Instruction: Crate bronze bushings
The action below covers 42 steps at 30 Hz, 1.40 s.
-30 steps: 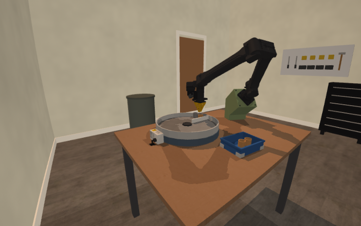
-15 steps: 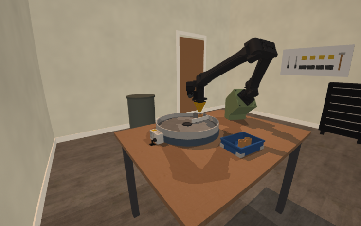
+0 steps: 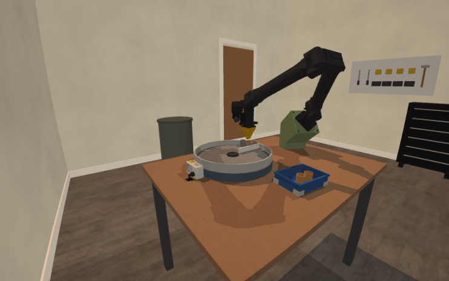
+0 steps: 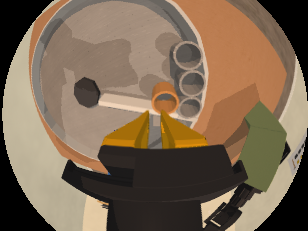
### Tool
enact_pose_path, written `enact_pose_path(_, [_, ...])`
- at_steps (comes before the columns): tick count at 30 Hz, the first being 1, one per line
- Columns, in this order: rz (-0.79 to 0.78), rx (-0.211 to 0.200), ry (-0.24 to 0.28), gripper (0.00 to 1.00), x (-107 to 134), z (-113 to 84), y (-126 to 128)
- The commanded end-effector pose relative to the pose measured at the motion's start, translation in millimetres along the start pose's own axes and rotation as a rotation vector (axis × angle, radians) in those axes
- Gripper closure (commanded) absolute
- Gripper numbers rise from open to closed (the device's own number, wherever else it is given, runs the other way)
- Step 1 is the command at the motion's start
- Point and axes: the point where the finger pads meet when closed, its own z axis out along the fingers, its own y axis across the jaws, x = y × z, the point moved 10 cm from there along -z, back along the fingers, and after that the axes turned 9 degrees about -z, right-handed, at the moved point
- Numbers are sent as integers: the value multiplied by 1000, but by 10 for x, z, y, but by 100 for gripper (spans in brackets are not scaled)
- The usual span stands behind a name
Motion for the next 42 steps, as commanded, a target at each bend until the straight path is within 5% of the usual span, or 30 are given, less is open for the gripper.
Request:
enact_pose_path(1, [-8,-15,-21,86,-53,-111,51])
enact_pose_path(6, [-8,-13,-20,86,-50,-92,51])
enact_pose_path(13, [3,3,5,86,4,271,-9])
enact_pose_path(16, [-17,-32,-42,86,-75,69,104])
enact_pose_path(42, [-15,-17,-24,86,-63,157,65])
